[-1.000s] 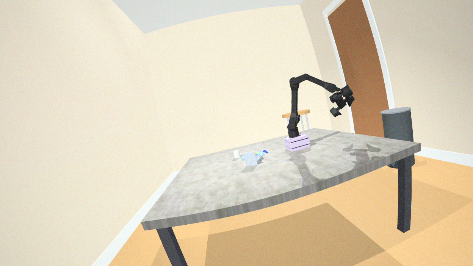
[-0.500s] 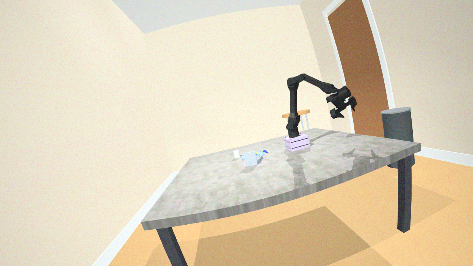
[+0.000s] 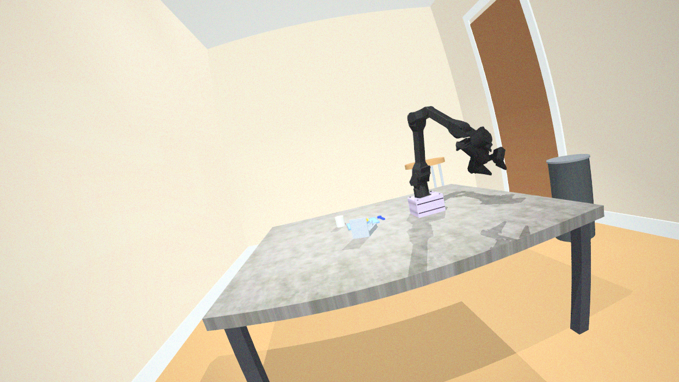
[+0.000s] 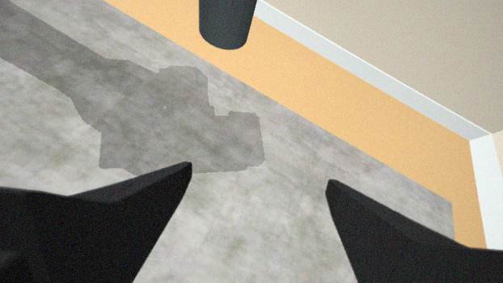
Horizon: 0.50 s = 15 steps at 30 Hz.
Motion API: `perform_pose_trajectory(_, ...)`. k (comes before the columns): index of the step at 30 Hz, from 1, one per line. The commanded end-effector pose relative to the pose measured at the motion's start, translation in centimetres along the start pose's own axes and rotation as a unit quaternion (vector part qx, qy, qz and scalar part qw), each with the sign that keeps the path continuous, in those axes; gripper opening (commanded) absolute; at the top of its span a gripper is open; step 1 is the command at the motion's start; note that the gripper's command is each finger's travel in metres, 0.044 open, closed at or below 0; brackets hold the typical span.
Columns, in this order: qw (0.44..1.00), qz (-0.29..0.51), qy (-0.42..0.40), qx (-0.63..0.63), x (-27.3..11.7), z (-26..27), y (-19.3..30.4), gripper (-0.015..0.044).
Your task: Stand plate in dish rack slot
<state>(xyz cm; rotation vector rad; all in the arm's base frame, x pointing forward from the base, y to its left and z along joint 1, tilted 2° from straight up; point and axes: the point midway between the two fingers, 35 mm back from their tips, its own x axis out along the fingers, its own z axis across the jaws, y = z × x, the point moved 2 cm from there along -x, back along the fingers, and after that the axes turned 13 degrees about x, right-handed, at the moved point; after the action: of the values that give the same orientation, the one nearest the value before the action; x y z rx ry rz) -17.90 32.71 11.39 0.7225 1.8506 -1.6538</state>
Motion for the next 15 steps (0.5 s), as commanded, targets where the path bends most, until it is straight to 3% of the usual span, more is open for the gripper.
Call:
perform_pose_trajectory(1,0.999,0.015,0.023,0.045,-1.5,-0.8,2.0,0.0400)
perform_pose_trajectory(15,0.964,0.059,0.120,0.229,-8.2,-2.6,10.5,0.0400)
